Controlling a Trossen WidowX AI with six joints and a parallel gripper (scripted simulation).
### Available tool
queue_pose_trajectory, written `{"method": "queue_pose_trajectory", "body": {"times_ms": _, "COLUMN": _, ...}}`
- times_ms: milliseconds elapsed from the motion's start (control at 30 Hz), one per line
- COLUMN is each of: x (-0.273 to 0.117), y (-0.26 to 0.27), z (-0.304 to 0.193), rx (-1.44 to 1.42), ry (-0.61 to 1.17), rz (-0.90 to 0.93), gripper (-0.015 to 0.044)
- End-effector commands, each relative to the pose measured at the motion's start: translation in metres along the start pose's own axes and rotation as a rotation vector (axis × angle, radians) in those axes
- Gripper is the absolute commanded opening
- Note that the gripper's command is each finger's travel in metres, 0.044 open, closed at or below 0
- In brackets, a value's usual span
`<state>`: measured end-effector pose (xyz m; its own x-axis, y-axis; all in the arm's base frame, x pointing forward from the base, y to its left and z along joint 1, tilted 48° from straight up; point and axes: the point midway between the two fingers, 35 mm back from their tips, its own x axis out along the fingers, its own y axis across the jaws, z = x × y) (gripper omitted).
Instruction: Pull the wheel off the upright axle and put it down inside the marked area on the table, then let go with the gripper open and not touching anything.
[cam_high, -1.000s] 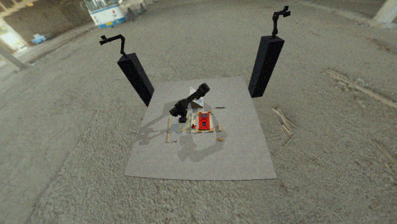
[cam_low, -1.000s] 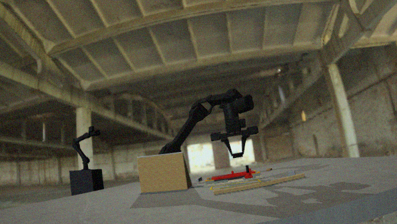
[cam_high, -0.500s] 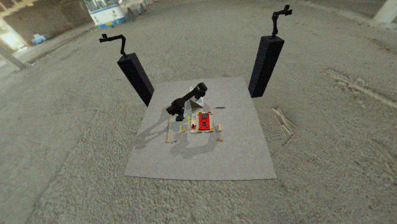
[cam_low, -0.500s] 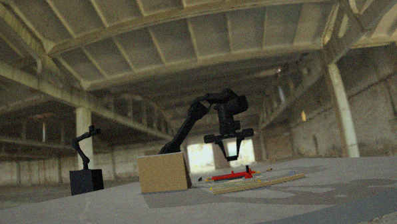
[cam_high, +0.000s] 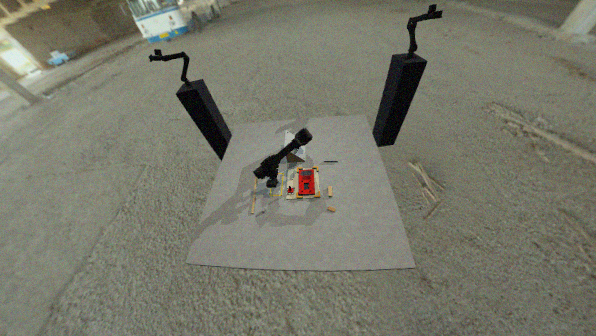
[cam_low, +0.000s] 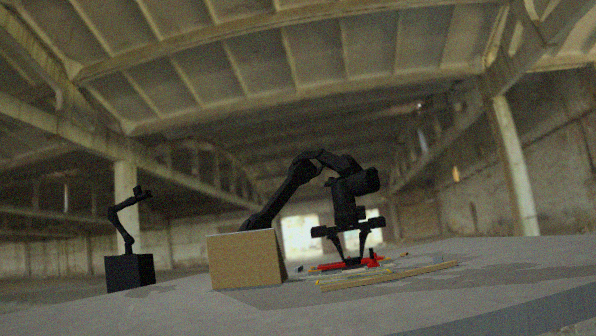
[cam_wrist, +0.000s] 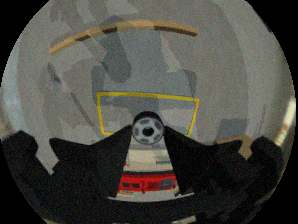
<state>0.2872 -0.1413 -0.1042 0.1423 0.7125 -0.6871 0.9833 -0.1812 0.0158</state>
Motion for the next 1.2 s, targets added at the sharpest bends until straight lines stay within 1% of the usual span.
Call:
{"method": "queue_pose_trajectory", "body": {"times_ms": 0, "x": 0.026, "y": -0.003, "z": -0.001, "rx": 0.008, "ry": 0.010, "rz": 0.000, "gripper": 0.0000}}
{"method": "queue_pose_trajectory", "body": {"times_ms": 67, "x": 0.034, "y": -0.004, "z": -0.002, "rx": 0.008, "ry": 0.012, "rz": 0.000, "gripper": 0.0000}}
{"method": "queue_pose_trajectory", "body": {"times_ms": 200, "x": 0.035, "y": -0.004, "z": -0.002, "rx": 0.007, "ry": 0.012, "rz": 0.000, "gripper": 0.0000}}
{"method": "queue_pose_trajectory", "body": {"times_ms": 567, "x": 0.030, "y": -0.004, "z": -0.003, "rx": 0.004, "ry": 0.009, "rz": -0.011, "gripper": 0.0289}}
{"method": "queue_pose_trajectory", "body": {"times_ms": 600, "x": 0.026, "y": -0.004, "z": -0.002, "rx": 0.004, "ry": 0.009, "rz": -0.010, "gripper": 0.0300}}
{"method": "queue_pose_trajectory", "body": {"times_ms": 833, "x": -0.027, "y": -0.004, "z": -0.001, "rx": 0.008, "ry": 0.008, "rz": -0.001, "gripper": 0.0300}}
{"method": "queue_pose_trajectory", "body": {"times_ms": 967, "x": -0.029, "y": -0.004, "z": -0.001, "rx": 0.008, "ry": 0.008, "rz": -0.001, "gripper": 0.0300}}
{"method": "queue_pose_trajectory", "body": {"times_ms": 1000, "x": -0.023, "y": -0.006, "z": 0.000, "rx": 0.014, "ry": 0.011, "rz": 0.005, "gripper": 0.0326}}
{"method": "queue_pose_trajectory", "body": {"times_ms": 1033, "x": -0.027, "y": -0.010, "z": -0.002, "rx": 0.014, "ry": 0.010, "rz": 0.004, "gripper": 0.0352}}
{"method": "queue_pose_trajectory", "body": {"times_ms": 1133, "x": -0.049, "y": -0.039, "z": -0.013, "rx": 0.015, "ry": 0.006, "rz": 0.001, "gripper": 0.0431}}
{"method": "queue_pose_trajectory", "body": {"times_ms": 1167, "x": -0.056, "y": -0.049, "z": -0.017, "rx": 0.015, "ry": 0.005, "rz": 0.000, "gripper": 0.0440}}
